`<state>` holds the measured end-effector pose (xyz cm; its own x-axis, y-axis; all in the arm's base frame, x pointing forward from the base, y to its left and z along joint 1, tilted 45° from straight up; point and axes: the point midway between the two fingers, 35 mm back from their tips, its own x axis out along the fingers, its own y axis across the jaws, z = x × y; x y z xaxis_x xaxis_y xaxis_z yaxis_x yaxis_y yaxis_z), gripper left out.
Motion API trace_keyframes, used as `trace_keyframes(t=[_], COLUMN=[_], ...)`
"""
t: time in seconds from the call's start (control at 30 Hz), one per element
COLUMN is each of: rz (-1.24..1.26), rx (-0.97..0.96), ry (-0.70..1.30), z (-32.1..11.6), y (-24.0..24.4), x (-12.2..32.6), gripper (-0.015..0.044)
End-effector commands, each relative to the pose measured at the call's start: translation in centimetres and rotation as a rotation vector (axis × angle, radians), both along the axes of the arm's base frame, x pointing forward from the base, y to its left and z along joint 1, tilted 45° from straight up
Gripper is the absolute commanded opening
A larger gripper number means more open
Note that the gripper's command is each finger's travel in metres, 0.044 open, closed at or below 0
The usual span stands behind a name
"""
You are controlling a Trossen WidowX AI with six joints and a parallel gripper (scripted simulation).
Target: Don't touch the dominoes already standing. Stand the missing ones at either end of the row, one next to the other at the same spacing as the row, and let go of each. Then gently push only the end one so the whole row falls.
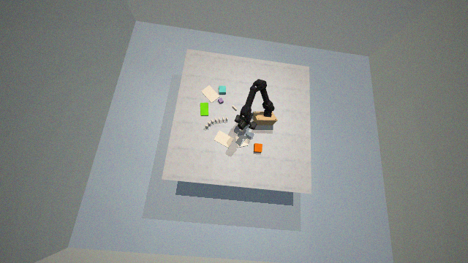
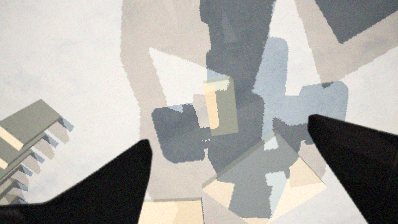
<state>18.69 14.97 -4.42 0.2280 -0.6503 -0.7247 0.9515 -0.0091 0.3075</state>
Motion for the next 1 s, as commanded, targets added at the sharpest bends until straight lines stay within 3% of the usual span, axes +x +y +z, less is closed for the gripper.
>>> trace_keyframes(t=[0.0, 0.17, 0.83, 0.97], rz=[-0.007, -0.008, -0.008, -0.008], rx=[-0.009, -0.013, -0.014, -0.014], ry=[0.004, 0.002, 0.002, 0.002], z=[-1.5, -4.3, -5.4, -5.4], y=[-1.6, -4.4, -5.5, -5.5], x=[0.3, 1.1, 1.7, 1.7], gripper=[0.0440, 0.0440, 0.0440, 0.0335])
